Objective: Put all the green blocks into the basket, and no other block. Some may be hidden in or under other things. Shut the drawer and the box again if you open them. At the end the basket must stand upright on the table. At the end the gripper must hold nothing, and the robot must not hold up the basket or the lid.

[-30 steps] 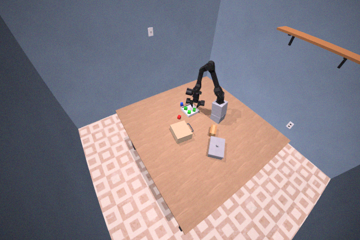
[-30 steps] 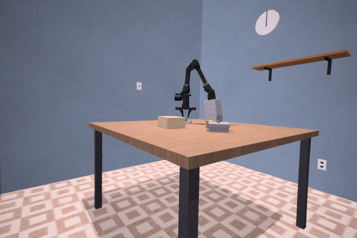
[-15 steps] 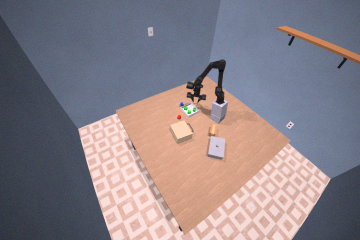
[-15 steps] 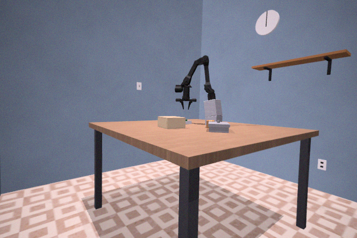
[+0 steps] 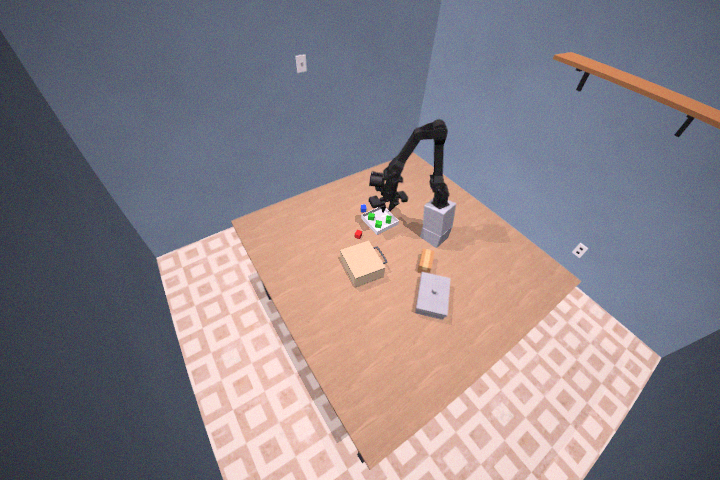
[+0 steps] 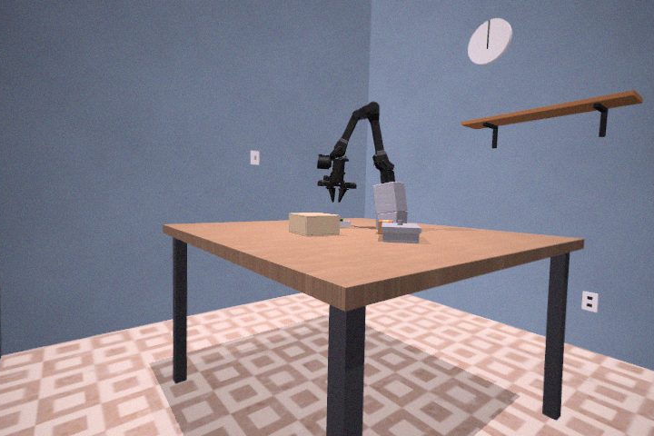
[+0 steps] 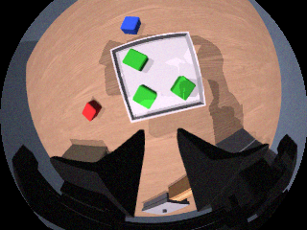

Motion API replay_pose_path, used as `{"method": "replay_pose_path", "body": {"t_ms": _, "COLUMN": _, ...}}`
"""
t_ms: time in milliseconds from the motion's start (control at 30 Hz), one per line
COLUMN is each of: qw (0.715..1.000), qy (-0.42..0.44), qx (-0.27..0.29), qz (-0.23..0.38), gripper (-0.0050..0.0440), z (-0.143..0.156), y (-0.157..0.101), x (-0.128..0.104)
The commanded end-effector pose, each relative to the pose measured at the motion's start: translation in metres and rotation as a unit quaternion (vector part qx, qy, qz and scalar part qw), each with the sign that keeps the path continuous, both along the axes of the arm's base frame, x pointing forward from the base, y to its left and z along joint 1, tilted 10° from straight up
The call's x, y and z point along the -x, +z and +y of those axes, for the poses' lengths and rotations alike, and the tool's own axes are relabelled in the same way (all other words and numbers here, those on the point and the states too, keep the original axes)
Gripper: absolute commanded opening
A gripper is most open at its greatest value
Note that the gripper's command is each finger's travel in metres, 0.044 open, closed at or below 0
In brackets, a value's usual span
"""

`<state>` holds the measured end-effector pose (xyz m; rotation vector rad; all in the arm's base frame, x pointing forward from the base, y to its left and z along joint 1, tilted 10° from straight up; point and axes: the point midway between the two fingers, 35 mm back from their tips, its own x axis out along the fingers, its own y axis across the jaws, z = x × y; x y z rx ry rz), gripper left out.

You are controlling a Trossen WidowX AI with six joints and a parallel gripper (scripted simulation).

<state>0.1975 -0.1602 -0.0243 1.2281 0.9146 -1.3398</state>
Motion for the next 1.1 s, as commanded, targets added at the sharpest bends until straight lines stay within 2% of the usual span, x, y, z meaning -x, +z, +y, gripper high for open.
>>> {"method": "replay_pose_path", "body": {"t_ms": 0, "qw": 0.992, "qy": 0.120, "qx": 0.016, "qz": 0.019, "gripper": 0.0148, "z": 0.010, "y": -0.006, "x": -0.014}}
{"method": "replay_pose_path", "body": {"t_ms": 100, "qw": 0.975, "qy": 0.217, "qx": 0.029, "qz": 0.032, "gripper": 0.0148, "z": 0.010, "y": -0.006, "x": -0.014}}
{"method": "replay_pose_path", "body": {"t_ms": 200, "qw": 0.948, "qy": 0.311, "qx": 0.045, "qz": 0.046, "gripper": 0.0148, "z": 0.030, "y": -0.013, "x": -0.036}}
{"method": "replay_pose_path", "body": {"t_ms": 400, "qw": 0.866, "qy": 0.488, "qx": 0.075, "qz": 0.073, "gripper": 0.0148, "z": 0.034, "y": -0.014, "x": -0.041}}
{"method": "replay_pose_path", "body": {"t_ms": 467, "qw": 0.866, "qy": 0.488, "qx": 0.075, "qz": 0.073, "gripper": 0.0148, "z": 0.034, "y": -0.014, "x": -0.041}}
{"method": "replay_pose_path", "body": {"t_ms": 600, "qw": 0.792, "qy": 0.595, "qx": 0.098, "qz": 0.092, "gripper": 0.0148, "z": 0.063, "y": -0.022, "x": -0.064}}
{"method": "replay_pose_path", "body": {"t_ms": 700, "qw": 0.728, "qy": 0.668, "qx": 0.113, "qz": 0.105, "gripper": 0.0148, "z": 0.063, "y": -0.022, "x": -0.064}}
{"method": "replay_pose_path", "body": {"t_ms": 733, "qw": 0.704, "qy": 0.691, "qx": 0.118, "qz": 0.109, "gripper": 0.0148, "z": 0.063, "y": -0.022, "x": -0.064}}
{"method": "replay_pose_path", "body": {"t_ms": 867, "qw": 0.604, "qy": 0.774, "qx": 0.141, "qz": 0.126, "gripper": 0.0148, "z": 0.097, "y": -0.030, "x": -0.083}}
{"method": "replay_pose_path", "body": {"t_ms": 967, "qw": 0.522, "qy": 0.827, "qx": 0.156, "qz": 0.138, "gripper": 0.0148, "z": 0.097, "y": -0.030, "x": -0.083}}
{"method": "replay_pose_path", "body": {"t_ms": 1033, "qw": 0.522, "qy": 0.827, "qx": 0.156, "qz": 0.138, "gripper": 0.0148, "z": 0.097, "y": -0.030, "x": -0.083}}
{"method": "replay_pose_path", "body": {"t_ms": 1067, "qw": 0.493, "qy": 0.843, "qx": 0.162, "qz": 0.143, "gripper": 0.0148, "z": 0.106, "y": -0.032, "x": -0.086}}
